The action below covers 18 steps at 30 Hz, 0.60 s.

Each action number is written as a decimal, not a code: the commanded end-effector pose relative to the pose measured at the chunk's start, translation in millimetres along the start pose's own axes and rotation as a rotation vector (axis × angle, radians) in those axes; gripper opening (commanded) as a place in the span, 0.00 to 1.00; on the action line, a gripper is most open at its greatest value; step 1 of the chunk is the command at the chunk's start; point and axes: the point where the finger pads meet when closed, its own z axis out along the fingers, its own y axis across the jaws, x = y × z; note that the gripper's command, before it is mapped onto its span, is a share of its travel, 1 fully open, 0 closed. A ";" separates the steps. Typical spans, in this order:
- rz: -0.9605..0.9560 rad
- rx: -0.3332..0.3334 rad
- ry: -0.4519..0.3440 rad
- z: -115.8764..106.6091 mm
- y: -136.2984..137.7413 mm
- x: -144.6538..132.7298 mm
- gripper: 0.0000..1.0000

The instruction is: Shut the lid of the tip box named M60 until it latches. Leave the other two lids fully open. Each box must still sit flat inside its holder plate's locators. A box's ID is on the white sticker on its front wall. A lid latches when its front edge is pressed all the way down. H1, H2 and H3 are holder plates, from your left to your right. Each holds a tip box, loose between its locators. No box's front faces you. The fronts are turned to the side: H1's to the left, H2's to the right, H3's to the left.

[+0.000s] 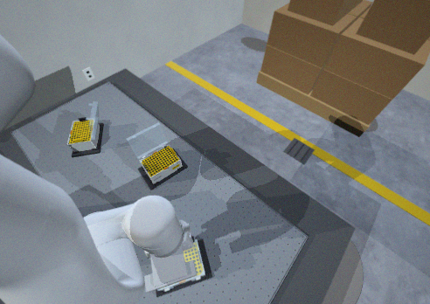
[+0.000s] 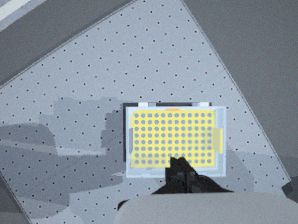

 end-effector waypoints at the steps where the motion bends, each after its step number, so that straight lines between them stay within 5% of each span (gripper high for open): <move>1: 0.000 0.003 0.002 0.3 -1.1 0.4 0.00; 18: 0.000 0.003 0.002 2.0 -1.1 0.4 0.00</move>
